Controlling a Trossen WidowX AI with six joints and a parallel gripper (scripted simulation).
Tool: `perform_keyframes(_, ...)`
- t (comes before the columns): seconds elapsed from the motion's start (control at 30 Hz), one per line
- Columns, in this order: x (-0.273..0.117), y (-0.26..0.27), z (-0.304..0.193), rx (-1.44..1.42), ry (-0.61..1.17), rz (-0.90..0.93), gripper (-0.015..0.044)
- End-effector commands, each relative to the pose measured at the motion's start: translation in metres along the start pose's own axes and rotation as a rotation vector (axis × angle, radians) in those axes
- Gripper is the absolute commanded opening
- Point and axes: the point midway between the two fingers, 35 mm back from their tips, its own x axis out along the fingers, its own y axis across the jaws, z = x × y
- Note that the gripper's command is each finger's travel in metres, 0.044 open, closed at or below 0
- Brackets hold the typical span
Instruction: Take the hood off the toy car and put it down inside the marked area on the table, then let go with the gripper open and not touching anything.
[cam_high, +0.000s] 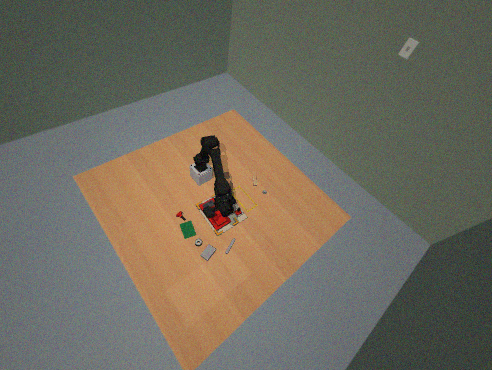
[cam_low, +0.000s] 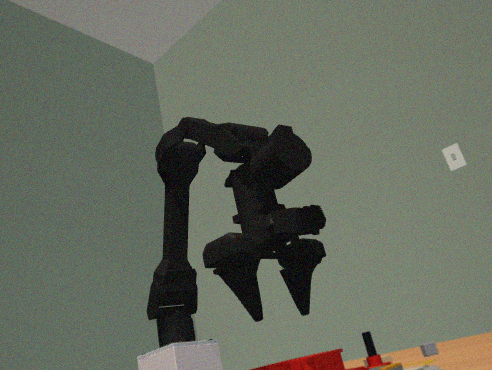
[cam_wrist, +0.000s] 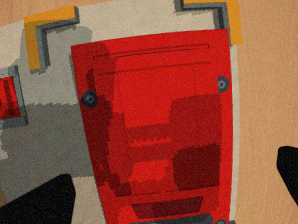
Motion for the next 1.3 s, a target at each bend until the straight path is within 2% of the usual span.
perform_keyframes(0.0,0.004,0.001,-0.001,0.004,0.002,0.006,0.044)
perform_keyframes(1.27,0.026,0.002,0.0,0.004,0.002,0.006,0.044)
